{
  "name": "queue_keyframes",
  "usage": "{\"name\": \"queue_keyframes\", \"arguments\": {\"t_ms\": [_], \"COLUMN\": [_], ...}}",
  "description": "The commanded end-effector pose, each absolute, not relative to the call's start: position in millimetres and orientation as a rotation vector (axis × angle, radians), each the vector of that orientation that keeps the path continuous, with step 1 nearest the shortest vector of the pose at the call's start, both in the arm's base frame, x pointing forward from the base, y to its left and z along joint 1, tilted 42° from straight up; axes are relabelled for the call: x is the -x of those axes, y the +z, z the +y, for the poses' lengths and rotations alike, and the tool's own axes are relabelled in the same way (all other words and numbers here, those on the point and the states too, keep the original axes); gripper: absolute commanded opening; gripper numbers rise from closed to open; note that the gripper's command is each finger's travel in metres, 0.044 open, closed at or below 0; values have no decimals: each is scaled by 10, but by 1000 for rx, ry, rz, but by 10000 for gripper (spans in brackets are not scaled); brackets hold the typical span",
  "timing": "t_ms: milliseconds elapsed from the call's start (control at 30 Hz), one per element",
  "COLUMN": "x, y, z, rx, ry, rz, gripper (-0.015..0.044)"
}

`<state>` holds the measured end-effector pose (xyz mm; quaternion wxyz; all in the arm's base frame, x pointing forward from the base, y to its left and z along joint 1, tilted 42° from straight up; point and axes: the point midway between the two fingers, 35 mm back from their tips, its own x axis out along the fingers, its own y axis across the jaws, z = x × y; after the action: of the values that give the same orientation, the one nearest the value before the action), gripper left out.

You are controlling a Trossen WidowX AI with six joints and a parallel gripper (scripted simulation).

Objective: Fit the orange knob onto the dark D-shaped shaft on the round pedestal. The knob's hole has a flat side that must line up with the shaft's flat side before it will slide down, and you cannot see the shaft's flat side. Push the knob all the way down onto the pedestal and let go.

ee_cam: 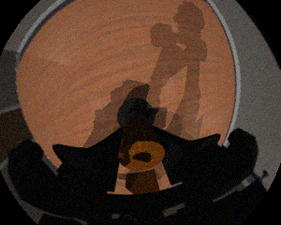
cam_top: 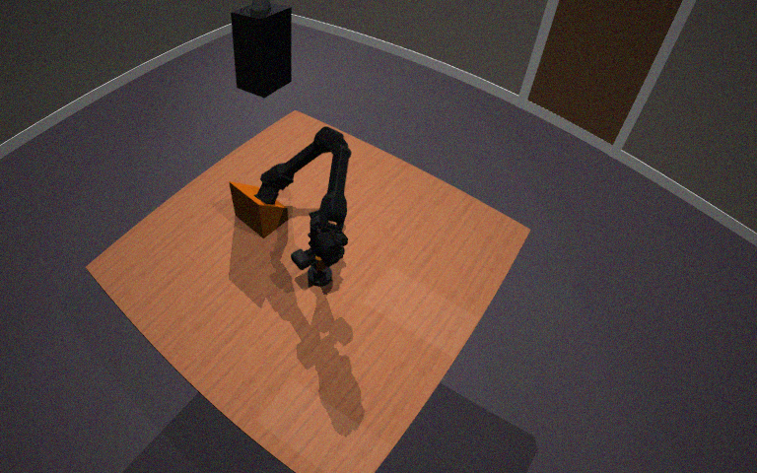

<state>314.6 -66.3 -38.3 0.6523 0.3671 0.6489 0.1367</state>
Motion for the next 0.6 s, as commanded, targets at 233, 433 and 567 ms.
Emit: {"name": "queue_keyframes", "arguments": {"t_ms": [233,433,567], "x": [-3121,-3126,-3124], "y": [-385,-390,-382], "z": [-653,-652,-663], "rx": [-838,-838,-838], "ry": [307,307,307], "rz": [1475,1475,1475], "gripper": [0,0,0]}}
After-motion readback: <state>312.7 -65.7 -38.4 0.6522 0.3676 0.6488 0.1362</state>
